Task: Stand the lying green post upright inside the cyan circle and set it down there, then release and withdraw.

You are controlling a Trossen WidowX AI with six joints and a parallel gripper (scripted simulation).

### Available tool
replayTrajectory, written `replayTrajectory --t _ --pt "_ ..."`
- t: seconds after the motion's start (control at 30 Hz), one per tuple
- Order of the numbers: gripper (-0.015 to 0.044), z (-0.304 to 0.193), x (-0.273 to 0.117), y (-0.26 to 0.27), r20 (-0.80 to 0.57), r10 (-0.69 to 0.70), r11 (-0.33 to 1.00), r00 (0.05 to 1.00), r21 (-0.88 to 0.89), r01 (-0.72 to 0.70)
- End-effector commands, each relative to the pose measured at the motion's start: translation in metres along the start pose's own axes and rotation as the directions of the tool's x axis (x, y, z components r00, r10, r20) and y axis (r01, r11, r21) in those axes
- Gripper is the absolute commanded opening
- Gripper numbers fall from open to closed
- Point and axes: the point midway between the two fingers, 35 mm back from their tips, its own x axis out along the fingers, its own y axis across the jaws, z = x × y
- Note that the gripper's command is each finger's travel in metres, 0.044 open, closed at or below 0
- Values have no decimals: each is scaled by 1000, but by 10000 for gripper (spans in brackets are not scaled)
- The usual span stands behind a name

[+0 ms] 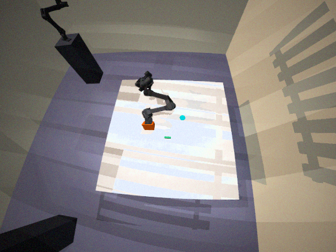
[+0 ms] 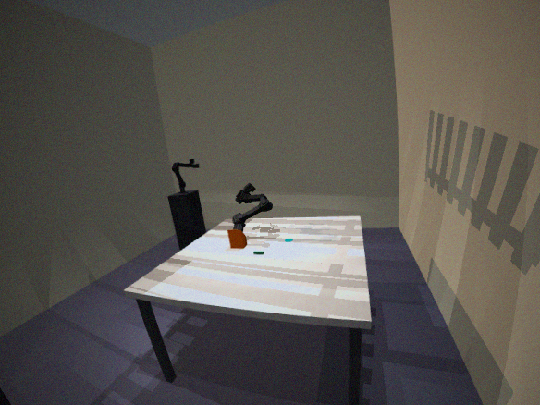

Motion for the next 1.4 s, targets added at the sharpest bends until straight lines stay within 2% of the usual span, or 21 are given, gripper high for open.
replayTrajectory --t 0.0,0.1,0.2,0.43,0.67,0.83,1.0,1.17,1.37 --pt "374 0 0 0 1 1 1000 1000 -6 -1" --pt "295 0 4 3 8 20 995 1000 -96 -19" --pt "233 0 13 2 30 43 957 999 -289 -33" --pt "233 26 45 -22 161 32 699 986 -709 93" --pt "233 84 73 -37 359 27 321 933 -887 332" --pt "233 142 82 -36 524 35 53 851 -851 522" --pt "233 208 77 -25 689 53 -174 723 -707 686" --pt "233 275 55 -4 833 73 -341 548 -496 799" --pt "233 347 2 29 953 81 -466 291 -222 856"
